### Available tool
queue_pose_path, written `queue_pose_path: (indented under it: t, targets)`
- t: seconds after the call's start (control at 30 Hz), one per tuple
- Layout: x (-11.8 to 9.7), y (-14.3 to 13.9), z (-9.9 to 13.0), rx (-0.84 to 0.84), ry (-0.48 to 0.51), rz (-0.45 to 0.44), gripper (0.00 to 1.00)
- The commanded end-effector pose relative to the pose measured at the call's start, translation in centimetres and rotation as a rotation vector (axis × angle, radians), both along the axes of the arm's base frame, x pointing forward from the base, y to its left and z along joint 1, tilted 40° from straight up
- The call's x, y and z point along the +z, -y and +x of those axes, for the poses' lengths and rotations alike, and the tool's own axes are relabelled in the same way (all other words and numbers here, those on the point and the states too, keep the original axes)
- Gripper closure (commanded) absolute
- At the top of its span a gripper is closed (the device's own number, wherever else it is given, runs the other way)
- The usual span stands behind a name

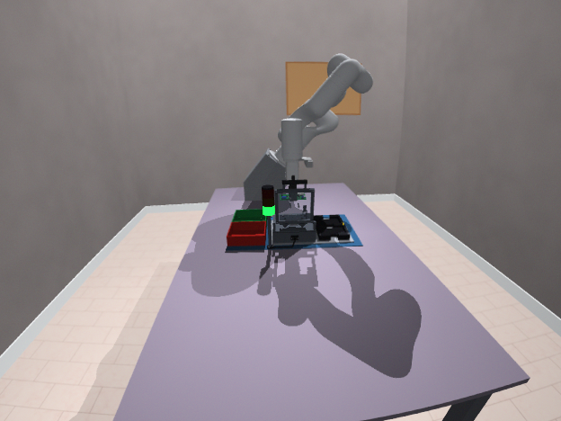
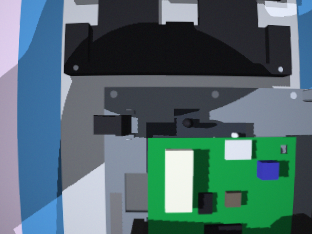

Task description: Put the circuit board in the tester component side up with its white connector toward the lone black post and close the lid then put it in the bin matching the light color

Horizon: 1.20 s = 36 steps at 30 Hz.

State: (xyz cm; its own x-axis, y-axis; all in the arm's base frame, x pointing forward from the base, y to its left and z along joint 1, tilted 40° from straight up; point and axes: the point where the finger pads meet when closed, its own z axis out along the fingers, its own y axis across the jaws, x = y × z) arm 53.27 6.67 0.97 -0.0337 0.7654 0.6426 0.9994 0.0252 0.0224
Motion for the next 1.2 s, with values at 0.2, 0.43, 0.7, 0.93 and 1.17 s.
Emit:
queue_pose_path:
  t: [0.2, 0.43, 0.7, 0.93, 1.17]
  targets:
    - [0.4, 0.3, 0.1, 0.0, 0.001, 0.0, 0.21]
    - [0.4, 0.4, 0.0, 0.0, 0.001, 0.0, 0.21]
    - [-0.5, 0.9, -0.4, 0.0, 0.001, 0.0, 0.21]
    - [-2.0, 1.9, -1.3, 0.0, 0.001, 0.0, 0.21]
    - [-5.3, 4.1, -3.1, 0.0, 0.001, 0.0, 0.21]
